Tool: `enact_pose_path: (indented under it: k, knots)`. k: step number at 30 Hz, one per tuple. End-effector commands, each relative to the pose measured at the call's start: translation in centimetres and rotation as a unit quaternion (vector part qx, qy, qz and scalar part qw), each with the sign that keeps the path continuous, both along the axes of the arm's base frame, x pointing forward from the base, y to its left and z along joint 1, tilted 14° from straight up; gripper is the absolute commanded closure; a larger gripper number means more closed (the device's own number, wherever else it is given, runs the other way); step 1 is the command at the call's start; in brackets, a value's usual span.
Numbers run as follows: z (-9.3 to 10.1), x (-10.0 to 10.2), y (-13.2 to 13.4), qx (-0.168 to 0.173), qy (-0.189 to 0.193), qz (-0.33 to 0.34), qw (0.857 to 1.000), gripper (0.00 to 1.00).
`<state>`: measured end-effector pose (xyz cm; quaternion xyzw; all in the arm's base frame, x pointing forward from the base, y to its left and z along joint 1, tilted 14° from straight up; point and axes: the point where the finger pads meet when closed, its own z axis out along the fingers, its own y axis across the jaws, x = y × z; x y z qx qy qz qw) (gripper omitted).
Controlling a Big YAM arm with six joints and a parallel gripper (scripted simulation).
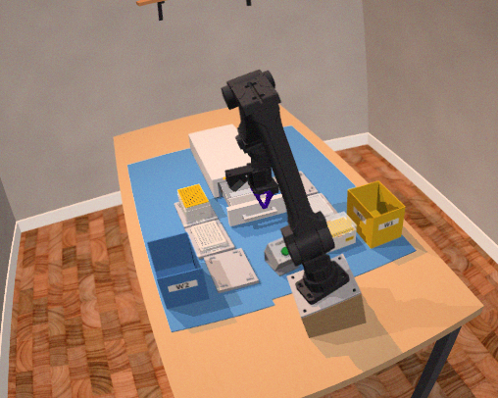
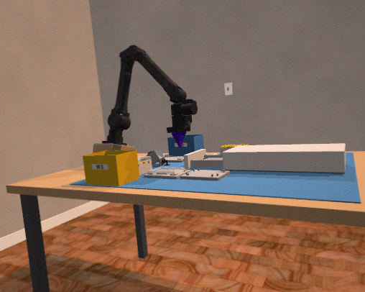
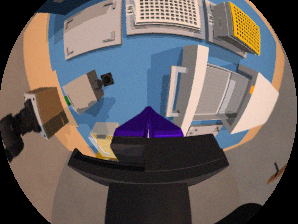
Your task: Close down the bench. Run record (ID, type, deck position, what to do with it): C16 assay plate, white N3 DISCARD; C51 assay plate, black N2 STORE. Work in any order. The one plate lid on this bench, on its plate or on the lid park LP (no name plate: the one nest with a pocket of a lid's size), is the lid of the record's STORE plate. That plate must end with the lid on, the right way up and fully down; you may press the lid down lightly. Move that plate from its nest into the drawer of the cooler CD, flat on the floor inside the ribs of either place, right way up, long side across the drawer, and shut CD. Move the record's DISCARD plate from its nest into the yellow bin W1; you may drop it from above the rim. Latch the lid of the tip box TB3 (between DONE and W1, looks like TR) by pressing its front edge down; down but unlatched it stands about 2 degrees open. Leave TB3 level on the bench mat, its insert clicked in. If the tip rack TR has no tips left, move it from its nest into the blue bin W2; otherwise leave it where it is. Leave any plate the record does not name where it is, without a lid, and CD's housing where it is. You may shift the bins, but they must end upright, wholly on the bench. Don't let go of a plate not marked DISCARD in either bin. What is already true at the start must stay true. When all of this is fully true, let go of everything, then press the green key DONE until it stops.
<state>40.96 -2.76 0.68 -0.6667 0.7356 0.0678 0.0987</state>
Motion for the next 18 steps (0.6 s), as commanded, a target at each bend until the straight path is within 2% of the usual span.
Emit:
enact_pose_path:
  k: [1, 3, 4, 7, 18]
  knots:
    - [0.1, 0.7, 0.5, 0.000, -0.010, 0.002, 1.000, 1.00]
    - [0.1, 0.7, 0.5, 0.000, -0.010, 0.002, 1.000, 1.00]
    - [0.6, 1.5, -0.2, -0.002, -0.021, -0.004, 1.000, 1.00]
    - [-0.9, 0.4, 0.4, 0.001, -0.005, -0.002, 1.000, 1.00]
    - [-2.1, 0.9, 1.0, 0.000, -0.008, 0.001, 1.000, 1.00]
